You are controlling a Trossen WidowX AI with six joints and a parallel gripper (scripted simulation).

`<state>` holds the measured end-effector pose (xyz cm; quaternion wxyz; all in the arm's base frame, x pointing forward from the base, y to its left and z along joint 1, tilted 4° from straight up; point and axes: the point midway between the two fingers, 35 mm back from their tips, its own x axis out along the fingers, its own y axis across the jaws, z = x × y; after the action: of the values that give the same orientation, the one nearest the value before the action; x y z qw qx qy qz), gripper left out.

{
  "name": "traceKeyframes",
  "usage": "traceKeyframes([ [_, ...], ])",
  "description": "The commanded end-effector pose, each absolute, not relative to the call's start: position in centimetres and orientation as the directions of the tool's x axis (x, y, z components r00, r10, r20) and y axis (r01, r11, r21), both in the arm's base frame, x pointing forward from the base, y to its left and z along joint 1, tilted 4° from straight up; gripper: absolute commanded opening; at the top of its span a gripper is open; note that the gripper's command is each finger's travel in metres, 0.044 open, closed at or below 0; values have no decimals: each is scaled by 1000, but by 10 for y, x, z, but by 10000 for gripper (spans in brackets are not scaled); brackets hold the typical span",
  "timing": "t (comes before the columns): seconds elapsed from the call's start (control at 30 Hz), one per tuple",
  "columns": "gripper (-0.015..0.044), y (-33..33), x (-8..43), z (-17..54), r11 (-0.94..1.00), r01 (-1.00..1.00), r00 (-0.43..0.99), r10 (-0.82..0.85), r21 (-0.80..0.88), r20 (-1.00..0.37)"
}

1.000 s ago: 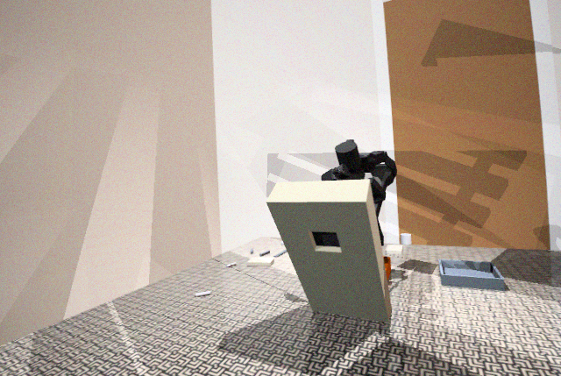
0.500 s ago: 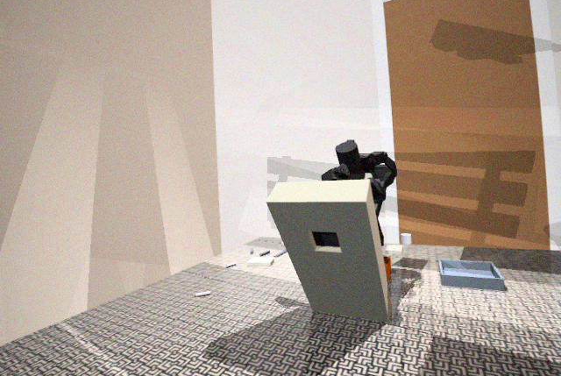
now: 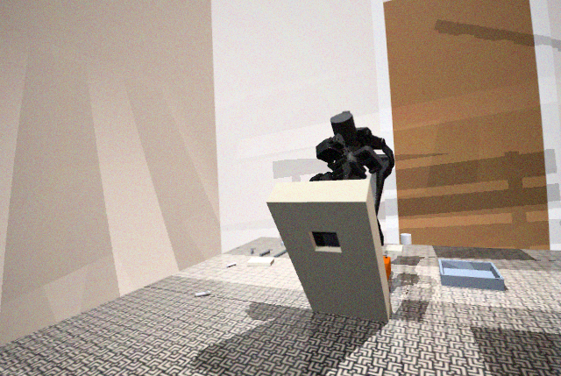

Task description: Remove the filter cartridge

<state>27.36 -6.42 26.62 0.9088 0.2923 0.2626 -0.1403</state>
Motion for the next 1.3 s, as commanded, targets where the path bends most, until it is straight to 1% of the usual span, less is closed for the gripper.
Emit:
traceKeyframes([
  [0.0, 248, -67, 273, 306, 795, 397, 834, -103, 459, -542],
  [0.07, 301, -67, 270, 325, 795, 396, 836, -104, 460, -539],
  [0.17, 379, -67, 269, 331, 795, 396, 836, -105, 460, -538],
  [0.2, 353, -67, 268, 328, 800, 396, 832, -104, 451, -546],
  [0.27, 305, -66, 266, 307, 841, 388, 791, -94, 377, -604],
  [0.33, 305, -65, 261, 275, 899, 349, 719, -77, 264, -691],
  [0.43, 305, -60, 247, 228, 965, 236, 592, -46, 118, -804],
  [0.5, 305, -58, 239, 210, 983, 172, 534, -33, 70, -845],
  [1.27, 305, -59, 253, 186, 984, 163, 528, -31, 65, -849],
])
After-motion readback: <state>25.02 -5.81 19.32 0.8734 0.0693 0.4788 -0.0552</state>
